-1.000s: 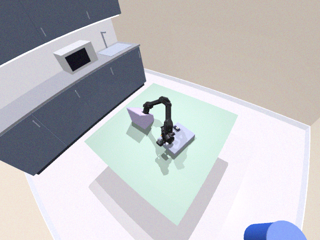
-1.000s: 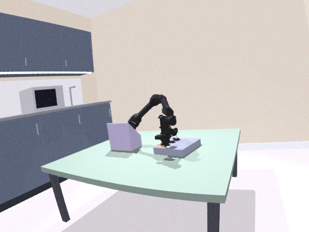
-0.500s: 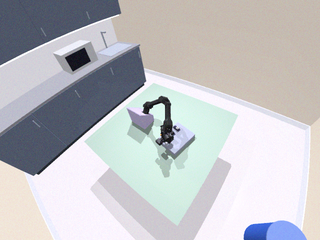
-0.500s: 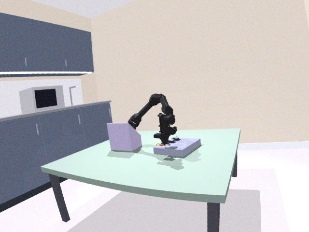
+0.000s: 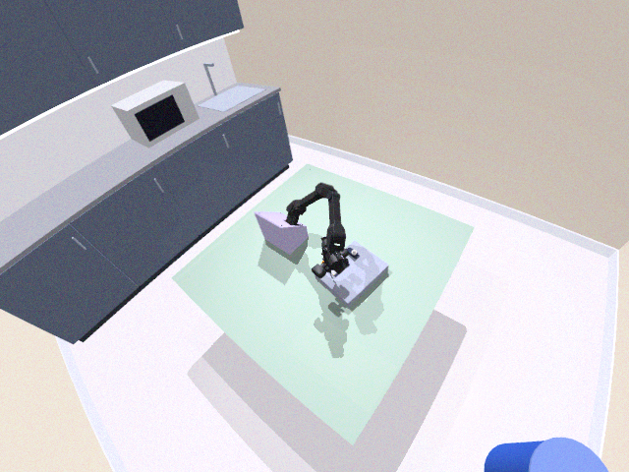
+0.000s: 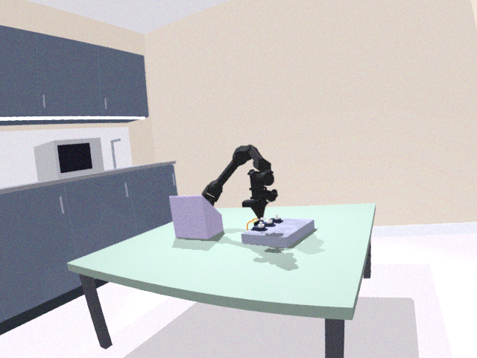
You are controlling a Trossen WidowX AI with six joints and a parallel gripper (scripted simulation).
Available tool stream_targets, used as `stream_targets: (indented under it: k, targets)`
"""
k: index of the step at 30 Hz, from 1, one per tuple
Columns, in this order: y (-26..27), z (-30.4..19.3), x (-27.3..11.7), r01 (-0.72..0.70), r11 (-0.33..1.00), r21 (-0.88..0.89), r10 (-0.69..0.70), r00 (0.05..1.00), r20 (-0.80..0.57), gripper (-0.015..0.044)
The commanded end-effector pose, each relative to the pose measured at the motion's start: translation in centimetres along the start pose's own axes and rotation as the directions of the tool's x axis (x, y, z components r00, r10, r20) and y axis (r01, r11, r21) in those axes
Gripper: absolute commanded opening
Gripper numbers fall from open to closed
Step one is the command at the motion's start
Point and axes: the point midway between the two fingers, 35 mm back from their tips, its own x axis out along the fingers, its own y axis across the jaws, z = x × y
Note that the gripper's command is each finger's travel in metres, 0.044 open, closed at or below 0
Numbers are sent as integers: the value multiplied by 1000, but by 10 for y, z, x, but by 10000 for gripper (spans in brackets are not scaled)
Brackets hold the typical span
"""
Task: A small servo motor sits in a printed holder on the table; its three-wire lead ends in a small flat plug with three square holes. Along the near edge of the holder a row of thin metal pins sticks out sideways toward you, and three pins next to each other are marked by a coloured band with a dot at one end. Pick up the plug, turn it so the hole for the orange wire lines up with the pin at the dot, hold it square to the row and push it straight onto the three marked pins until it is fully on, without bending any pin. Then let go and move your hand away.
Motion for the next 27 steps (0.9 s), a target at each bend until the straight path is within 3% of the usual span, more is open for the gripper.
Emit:
stream_targets:
  k: [1, 27]
  targets:
    - [15, -9, -3, 1, 1000, 4, -1, 1000, -4, 0]
    - [99, -88, -9, 0, 1000, 11, 0, 1000, -7, 0]
